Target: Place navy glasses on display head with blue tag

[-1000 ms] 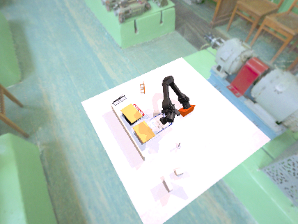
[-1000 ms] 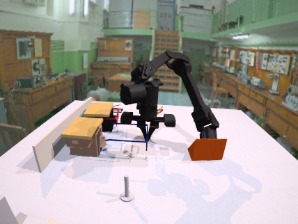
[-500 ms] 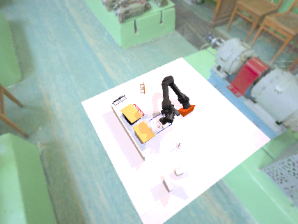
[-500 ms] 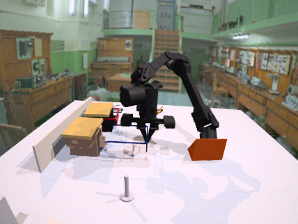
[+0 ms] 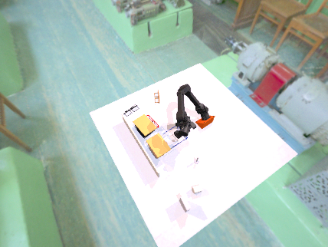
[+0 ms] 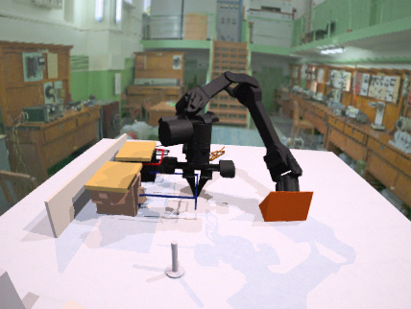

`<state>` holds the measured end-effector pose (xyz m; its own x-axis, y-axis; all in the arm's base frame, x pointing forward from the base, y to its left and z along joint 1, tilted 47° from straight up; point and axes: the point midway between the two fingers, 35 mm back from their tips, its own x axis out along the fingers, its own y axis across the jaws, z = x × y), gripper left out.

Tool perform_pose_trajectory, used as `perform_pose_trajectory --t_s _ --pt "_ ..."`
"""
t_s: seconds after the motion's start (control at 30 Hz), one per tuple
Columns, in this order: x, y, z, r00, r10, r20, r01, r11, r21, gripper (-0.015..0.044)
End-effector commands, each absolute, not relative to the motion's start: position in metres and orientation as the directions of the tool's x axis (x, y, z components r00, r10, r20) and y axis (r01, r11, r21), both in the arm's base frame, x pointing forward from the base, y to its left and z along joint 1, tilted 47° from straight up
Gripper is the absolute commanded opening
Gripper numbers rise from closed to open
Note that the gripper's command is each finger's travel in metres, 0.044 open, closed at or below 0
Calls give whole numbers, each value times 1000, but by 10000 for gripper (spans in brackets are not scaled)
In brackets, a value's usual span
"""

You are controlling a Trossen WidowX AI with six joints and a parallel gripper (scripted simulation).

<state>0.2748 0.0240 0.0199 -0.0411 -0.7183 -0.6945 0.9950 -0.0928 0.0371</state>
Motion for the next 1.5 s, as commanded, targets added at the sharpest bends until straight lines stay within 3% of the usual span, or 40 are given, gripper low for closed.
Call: perform_pose_trajectory --t_s 0.0,1.47 --pt "283 23 21 -33 -720 -694 995 -89 44 0" --pt "343 17 24 -37 -722 -691 995 -93 43 0"
